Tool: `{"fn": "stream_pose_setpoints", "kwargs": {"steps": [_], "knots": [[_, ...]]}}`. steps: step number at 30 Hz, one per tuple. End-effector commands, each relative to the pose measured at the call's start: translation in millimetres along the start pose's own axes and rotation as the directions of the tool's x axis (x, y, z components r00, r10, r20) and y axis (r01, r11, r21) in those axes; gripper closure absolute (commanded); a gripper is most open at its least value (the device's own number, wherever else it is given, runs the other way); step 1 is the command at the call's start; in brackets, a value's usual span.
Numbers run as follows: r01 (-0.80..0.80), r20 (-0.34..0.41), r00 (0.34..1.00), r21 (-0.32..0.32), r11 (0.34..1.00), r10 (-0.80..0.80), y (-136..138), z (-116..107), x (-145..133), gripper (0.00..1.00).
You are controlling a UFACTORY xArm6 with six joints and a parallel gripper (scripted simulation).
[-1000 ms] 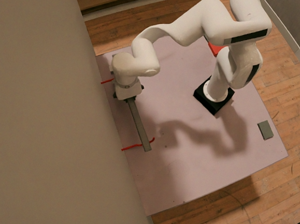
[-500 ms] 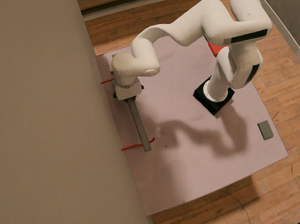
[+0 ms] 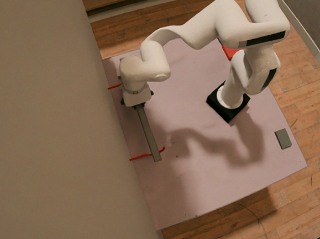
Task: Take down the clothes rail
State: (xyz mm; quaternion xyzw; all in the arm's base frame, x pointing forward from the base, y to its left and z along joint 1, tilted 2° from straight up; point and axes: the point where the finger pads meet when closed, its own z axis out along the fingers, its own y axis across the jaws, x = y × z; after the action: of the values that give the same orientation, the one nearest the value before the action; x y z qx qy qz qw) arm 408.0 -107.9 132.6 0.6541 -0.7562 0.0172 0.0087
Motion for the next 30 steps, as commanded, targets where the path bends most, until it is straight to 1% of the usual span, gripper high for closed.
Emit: {"fn": "stream_pose_setpoints", "kwargs": {"steps": [1,30], "knots": [[0.0,0.0,1.0,0.005,1.0,0.0,-1,-2,0,1.0],[0.0,0.0,1.0,0.005,1.0,0.0,-1,-18,0,1.0]]}}
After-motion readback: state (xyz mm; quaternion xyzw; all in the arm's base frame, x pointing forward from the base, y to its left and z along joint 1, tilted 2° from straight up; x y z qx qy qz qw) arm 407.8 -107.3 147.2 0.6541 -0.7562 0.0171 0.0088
